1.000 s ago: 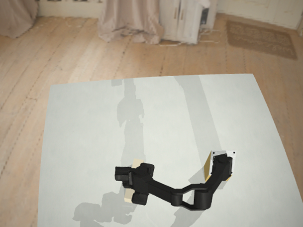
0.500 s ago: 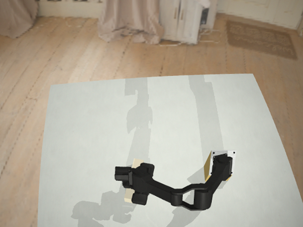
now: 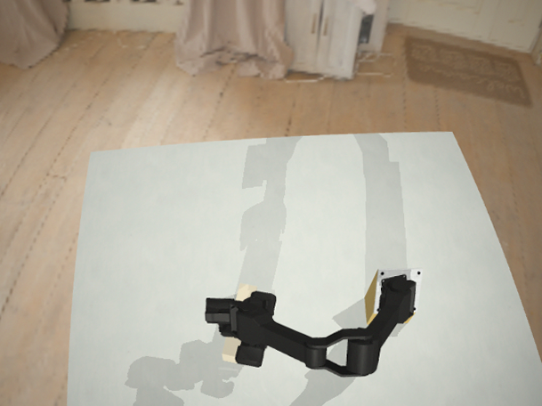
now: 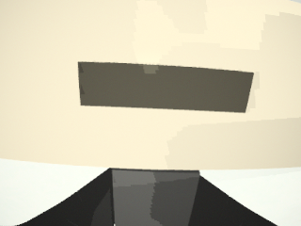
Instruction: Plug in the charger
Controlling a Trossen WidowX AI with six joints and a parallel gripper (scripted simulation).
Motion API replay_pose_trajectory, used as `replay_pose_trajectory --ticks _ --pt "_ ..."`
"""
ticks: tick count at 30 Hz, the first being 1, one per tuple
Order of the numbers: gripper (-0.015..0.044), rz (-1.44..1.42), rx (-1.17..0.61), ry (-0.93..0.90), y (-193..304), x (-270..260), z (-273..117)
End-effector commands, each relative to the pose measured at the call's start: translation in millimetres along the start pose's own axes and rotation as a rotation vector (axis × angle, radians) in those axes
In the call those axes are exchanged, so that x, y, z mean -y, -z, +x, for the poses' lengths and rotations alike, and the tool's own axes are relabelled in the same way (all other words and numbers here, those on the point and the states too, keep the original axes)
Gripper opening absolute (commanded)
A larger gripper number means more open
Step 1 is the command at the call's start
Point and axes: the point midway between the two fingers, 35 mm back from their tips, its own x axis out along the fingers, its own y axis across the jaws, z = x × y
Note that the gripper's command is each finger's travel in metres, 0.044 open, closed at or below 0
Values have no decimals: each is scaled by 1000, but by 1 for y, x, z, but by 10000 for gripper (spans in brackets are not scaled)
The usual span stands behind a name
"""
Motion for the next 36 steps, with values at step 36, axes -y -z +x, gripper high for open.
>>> replay_pose_trajectory --ticks 36 --pt "0 -10 8 -5 4 0 1"
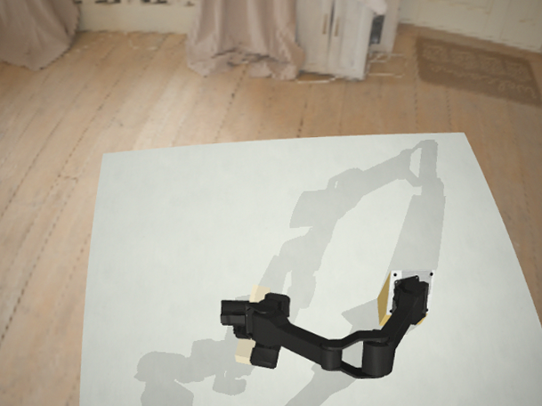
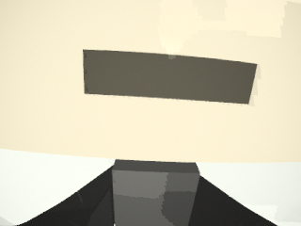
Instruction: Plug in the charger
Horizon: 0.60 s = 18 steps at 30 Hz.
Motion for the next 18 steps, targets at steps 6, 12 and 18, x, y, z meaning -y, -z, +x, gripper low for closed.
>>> replay_pose_trajectory --ticks 6,12,18 --pt "0 3 -2 -3 3 0 1" --pt "0 3 -2 -3 4 0 1" --pt "0 3 -2 -3 5 0 1"
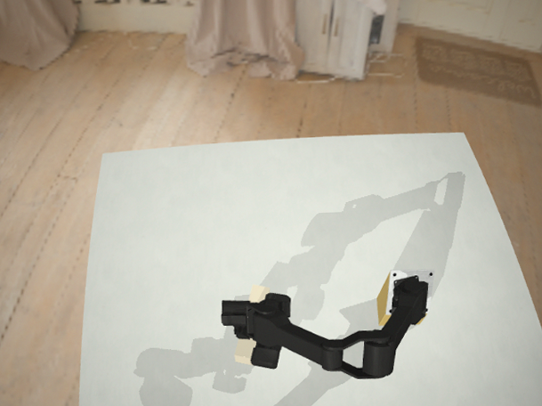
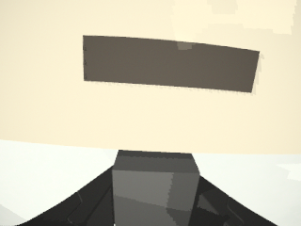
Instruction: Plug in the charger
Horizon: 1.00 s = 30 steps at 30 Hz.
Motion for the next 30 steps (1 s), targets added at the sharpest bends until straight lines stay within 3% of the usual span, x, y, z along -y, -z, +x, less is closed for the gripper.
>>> replay_pose_trajectory --ticks 1,30 --pt "0 5 -2 -3 2 0 1" --pt "0 5 -2 -3 5 0 1"
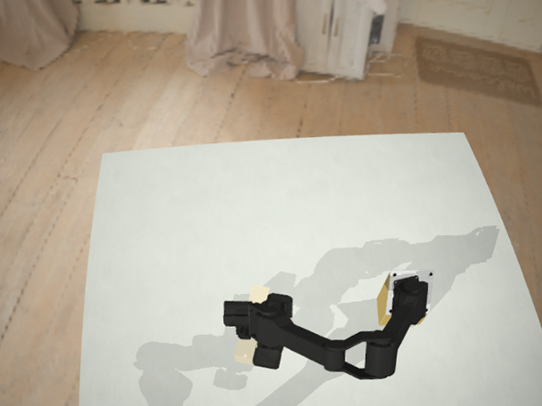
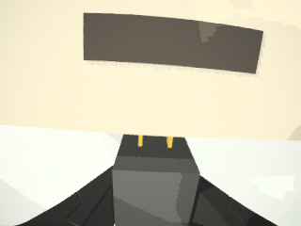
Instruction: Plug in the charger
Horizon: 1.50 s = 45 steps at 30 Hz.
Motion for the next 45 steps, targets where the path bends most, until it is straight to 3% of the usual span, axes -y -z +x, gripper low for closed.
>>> replay_pose_trajectory --ticks 1,45 --pt "0 5 -2 -3 0 0 0" --pt "0 6 -2 -3 5 0 0"
